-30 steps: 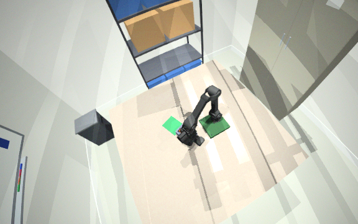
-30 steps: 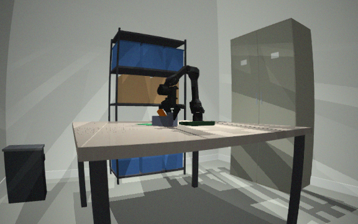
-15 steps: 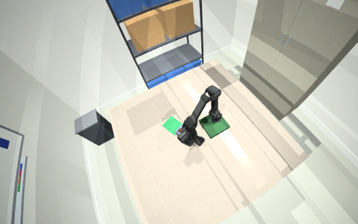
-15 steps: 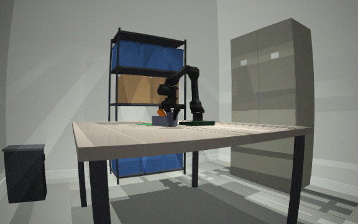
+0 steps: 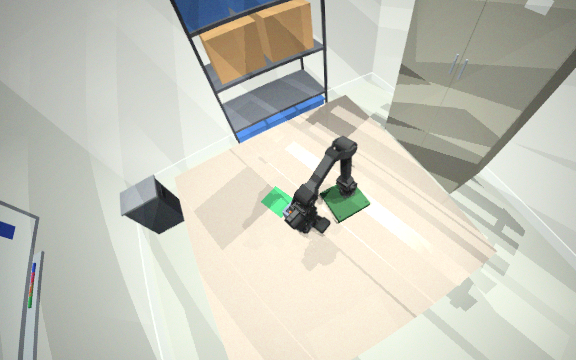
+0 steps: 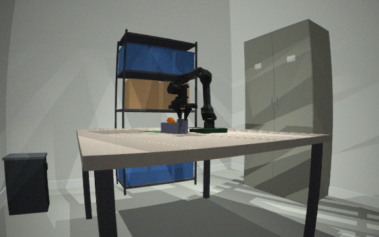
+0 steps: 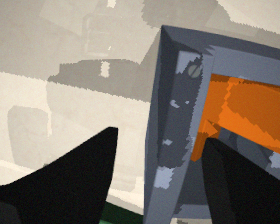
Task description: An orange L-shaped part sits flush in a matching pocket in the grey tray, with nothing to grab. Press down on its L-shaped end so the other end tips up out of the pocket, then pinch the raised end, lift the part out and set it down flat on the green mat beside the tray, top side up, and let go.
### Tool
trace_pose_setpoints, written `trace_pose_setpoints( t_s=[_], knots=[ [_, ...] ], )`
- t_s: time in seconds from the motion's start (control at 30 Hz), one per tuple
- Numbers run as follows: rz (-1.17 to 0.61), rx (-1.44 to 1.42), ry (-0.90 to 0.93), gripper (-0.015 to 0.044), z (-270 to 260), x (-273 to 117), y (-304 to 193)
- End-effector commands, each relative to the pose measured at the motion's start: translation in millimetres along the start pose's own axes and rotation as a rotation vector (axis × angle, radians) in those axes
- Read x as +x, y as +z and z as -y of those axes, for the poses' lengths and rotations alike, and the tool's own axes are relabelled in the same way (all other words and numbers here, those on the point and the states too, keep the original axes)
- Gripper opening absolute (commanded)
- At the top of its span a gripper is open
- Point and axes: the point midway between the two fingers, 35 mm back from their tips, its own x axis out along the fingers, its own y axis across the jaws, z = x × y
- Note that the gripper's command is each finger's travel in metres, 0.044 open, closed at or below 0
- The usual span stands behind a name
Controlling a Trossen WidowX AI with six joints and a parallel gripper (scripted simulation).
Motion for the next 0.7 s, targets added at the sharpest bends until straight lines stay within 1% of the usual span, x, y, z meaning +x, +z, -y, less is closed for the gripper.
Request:
trace_pose_setpoints(
  t_s=[0.0,0.07,0.1,0.67],
  knots=[
    [0.019,0.001,-0.004,0.018,6,-47,0],
    [0.019,0.001,-0.004,0.018,8,-64,-3],
    [0.019,0.001,-0.004,0.018,8,-66,-3],
    [0.034,0.005,-0.002,0.018,7,-62,-1]
  ],
)
